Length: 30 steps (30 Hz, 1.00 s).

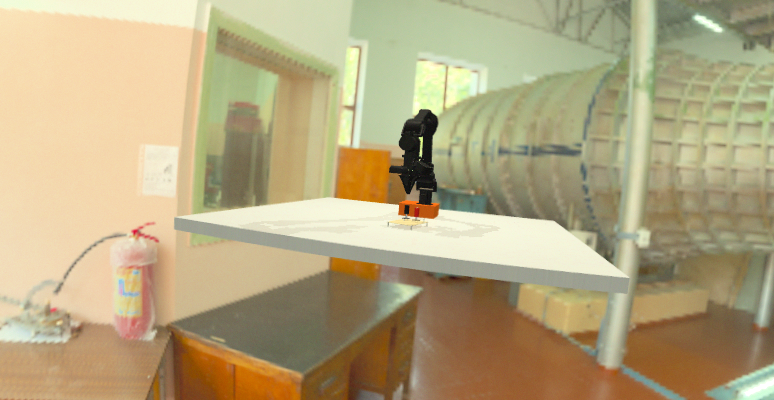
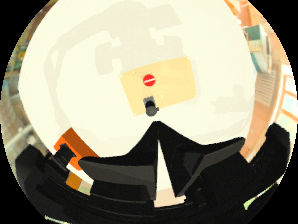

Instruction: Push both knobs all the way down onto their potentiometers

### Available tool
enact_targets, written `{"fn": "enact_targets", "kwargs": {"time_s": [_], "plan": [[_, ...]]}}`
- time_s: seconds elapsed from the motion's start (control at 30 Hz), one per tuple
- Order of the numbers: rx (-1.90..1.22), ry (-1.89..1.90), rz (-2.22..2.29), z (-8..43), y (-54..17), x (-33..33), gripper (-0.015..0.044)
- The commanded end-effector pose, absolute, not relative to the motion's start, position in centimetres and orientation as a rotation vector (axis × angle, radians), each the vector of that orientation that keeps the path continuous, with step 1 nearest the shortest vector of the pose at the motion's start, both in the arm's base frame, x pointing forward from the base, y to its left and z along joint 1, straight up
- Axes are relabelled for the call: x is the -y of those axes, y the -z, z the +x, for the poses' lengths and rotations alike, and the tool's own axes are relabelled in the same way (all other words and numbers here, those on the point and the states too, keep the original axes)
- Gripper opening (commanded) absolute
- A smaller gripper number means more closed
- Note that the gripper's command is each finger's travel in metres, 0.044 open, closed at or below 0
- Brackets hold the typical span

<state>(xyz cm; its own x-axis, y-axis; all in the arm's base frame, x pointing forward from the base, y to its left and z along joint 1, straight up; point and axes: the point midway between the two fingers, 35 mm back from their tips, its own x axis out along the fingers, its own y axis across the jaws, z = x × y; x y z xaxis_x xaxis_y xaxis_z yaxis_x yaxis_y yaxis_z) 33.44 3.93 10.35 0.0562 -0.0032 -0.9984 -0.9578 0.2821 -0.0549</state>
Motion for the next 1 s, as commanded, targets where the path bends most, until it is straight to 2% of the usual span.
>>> {"fn": "enact_targets", "kwargs": {"time_s": [0.0,0.97], "plan": [[-1.302,-0.966,-1.001,33.3,-8.8,-3.9,0.0000],[-1.302,-0.966,-1.001,33.4,-6.8,-3.9,0.0000]]}}
